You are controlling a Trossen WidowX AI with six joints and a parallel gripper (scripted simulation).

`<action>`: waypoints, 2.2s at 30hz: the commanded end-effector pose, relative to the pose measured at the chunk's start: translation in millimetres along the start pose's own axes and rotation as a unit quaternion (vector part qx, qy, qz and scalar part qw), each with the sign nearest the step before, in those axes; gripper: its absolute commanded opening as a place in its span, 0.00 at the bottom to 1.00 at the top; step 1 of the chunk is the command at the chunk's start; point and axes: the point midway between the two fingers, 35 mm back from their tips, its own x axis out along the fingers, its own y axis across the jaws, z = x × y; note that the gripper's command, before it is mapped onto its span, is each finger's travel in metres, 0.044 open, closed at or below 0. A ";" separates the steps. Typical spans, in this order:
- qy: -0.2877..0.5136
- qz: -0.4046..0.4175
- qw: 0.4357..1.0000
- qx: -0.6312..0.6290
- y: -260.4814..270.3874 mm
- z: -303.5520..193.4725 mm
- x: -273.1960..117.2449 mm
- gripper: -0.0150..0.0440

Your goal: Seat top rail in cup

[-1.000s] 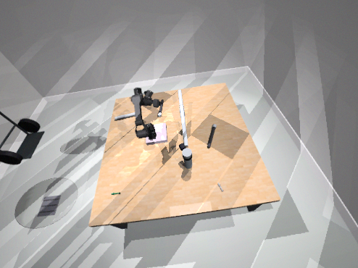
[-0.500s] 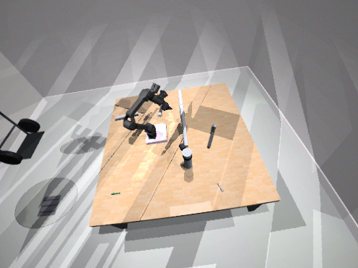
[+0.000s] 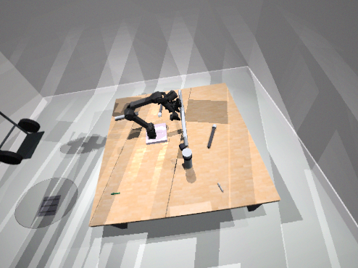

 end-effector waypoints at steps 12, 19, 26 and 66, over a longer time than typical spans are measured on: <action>0.034 0.004 0.999 -0.033 -73.2 11.9 23.0 1.00; 0.055 0.049 0.958 -0.277 -114.4 2.2 30.2 1.00; 0.031 0.096 0.862 -0.497 -156.1 -11.1 32.5 1.00; -0.082 0.095 0.579 -0.806 -230.1 -60.7 45.1 1.00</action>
